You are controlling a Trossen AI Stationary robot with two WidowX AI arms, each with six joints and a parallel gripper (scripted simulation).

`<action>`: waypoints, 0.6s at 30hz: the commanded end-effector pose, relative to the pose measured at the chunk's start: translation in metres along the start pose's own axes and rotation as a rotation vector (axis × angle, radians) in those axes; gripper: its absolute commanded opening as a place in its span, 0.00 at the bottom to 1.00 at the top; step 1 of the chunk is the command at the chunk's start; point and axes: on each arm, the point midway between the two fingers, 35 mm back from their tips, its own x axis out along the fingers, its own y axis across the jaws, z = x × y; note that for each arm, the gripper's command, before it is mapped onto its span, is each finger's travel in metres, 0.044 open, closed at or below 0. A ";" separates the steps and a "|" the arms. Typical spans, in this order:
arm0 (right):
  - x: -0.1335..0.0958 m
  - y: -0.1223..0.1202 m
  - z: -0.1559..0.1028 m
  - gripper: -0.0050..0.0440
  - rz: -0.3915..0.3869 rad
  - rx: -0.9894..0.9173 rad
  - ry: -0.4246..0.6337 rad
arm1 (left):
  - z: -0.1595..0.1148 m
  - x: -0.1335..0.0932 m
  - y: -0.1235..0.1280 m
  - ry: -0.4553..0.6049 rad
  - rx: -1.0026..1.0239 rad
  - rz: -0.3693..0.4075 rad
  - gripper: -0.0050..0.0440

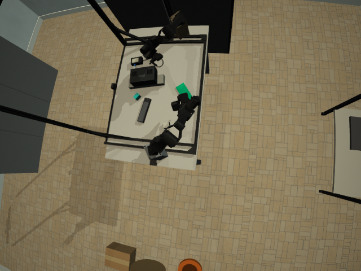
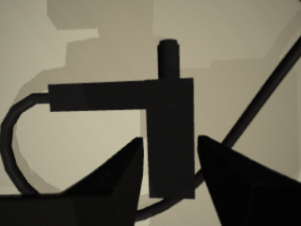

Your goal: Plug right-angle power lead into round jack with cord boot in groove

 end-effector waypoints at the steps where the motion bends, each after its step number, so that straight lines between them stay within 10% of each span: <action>1: 0.000 -0.001 0.000 0.92 -0.004 -0.004 0.000 | -0.001 0.001 0.000 0.002 0.003 0.001 0.36; 13: 0.000 -0.001 0.000 0.92 -0.004 -0.004 0.000 | 0.001 -0.004 0.000 0.003 0.003 0.000 0.15; 18: 0.000 -0.001 0.000 0.92 -0.004 -0.004 0.000 | 0.014 -0.041 -0.002 0.004 0.001 -0.003 0.10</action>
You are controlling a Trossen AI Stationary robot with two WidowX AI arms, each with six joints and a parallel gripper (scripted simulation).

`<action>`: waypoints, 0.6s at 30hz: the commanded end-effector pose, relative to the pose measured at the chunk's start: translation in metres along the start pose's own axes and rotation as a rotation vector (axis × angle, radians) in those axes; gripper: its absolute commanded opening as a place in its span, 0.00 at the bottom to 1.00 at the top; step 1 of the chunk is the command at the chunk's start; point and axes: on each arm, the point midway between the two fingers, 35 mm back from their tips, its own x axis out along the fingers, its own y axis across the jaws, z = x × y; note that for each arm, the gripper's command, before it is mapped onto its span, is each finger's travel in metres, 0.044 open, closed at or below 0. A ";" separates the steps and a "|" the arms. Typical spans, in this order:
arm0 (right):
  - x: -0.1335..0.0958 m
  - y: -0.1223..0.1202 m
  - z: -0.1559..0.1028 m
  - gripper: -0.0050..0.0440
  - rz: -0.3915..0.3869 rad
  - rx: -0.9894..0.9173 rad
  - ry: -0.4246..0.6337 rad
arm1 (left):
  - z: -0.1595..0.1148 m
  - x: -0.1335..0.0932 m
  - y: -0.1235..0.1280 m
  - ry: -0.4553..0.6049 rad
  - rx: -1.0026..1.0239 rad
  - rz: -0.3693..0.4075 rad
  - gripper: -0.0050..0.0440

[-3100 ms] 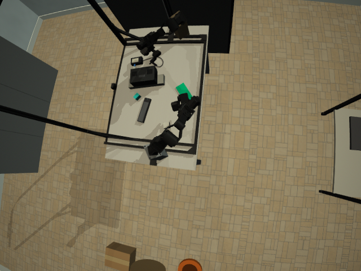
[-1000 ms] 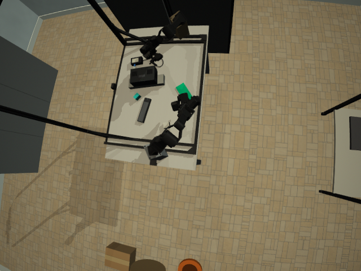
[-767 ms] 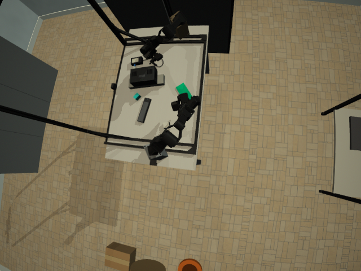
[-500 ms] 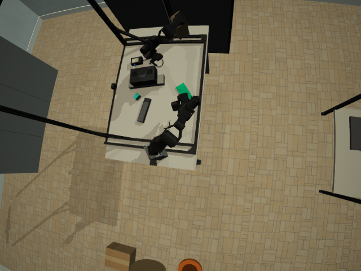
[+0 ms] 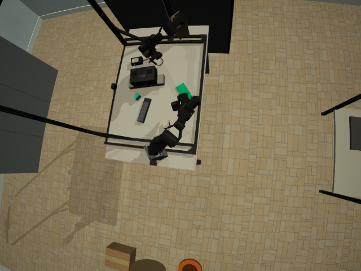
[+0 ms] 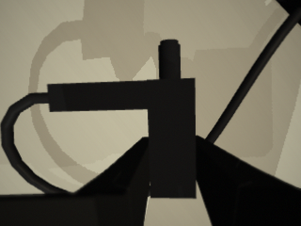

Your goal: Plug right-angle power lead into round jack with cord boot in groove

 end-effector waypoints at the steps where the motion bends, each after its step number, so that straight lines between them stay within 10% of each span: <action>1: 0.000 -0.001 0.000 0.92 -0.003 -0.004 0.000 | 0.015 -0.032 0.001 -0.021 -0.013 0.001 0.10; 18: 0.000 -0.001 0.000 0.92 -0.003 -0.004 0.000 | 0.031 -0.058 0.001 -0.009 -0.108 0.029 0.10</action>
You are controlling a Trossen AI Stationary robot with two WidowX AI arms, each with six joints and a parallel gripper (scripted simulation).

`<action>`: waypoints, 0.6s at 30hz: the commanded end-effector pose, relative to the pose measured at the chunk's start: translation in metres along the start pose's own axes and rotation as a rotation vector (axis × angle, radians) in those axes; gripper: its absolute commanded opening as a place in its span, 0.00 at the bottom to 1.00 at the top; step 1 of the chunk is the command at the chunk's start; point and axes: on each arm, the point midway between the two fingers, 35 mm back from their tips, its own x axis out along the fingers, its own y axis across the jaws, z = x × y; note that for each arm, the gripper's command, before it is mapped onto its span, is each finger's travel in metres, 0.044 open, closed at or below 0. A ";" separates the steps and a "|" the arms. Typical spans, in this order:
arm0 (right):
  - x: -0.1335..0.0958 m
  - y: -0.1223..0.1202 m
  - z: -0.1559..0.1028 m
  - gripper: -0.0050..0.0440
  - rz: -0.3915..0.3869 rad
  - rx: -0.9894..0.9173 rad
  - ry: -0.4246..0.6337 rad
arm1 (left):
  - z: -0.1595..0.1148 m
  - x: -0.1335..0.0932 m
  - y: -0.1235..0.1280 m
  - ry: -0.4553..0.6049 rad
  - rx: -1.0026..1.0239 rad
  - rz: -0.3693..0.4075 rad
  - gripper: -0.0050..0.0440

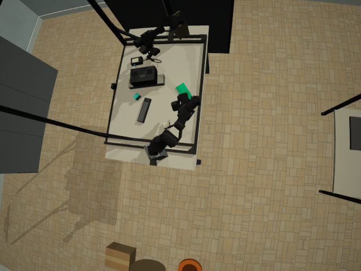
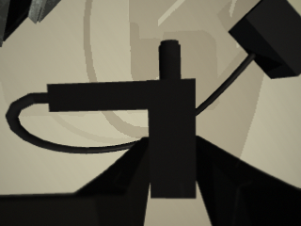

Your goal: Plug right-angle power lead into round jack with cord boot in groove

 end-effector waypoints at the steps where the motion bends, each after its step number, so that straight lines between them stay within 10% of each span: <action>1: 0.000 -0.001 0.000 0.92 -0.003 -0.004 0.000 | 0.012 0.001 -0.002 0.007 -0.075 0.022 0.10; 18: 0.000 -0.001 0.000 0.92 -0.003 -0.004 0.000 | 0.049 0.008 -0.006 0.027 -0.387 0.121 0.10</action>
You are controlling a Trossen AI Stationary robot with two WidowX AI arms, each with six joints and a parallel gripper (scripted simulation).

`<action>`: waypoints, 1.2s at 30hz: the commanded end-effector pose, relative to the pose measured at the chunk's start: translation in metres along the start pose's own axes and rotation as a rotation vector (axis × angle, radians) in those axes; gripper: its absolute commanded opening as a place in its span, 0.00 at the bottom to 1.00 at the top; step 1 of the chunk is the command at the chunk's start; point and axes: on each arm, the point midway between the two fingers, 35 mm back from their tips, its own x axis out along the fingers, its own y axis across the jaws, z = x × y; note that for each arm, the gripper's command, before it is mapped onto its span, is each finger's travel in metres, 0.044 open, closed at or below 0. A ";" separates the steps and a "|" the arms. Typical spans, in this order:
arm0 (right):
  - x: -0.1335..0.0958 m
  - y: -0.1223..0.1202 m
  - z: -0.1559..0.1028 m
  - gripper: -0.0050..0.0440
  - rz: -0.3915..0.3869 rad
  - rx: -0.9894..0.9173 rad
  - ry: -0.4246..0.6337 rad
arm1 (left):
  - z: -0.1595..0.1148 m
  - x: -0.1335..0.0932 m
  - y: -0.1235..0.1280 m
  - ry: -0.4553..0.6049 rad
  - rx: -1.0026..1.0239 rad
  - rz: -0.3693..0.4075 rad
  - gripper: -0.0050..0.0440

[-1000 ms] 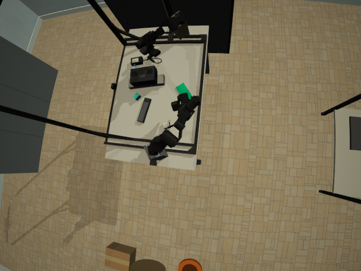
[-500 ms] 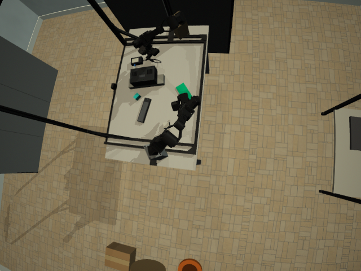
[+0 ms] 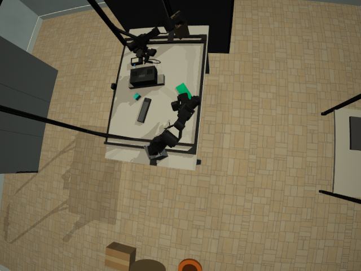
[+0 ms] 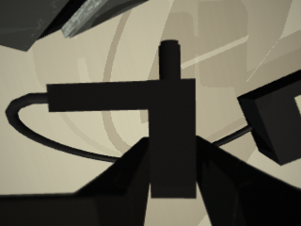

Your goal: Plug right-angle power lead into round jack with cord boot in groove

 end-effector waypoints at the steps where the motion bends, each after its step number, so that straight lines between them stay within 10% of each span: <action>1: 0.000 -0.001 0.000 0.92 -0.003 -0.003 0.000 | 0.009 0.002 -0.006 0.001 -0.083 0.031 0.10; 36: 0.000 -0.001 0.000 0.92 -0.003 -0.003 0.000 | 0.035 0.007 -0.019 -0.013 -0.371 0.089 0.10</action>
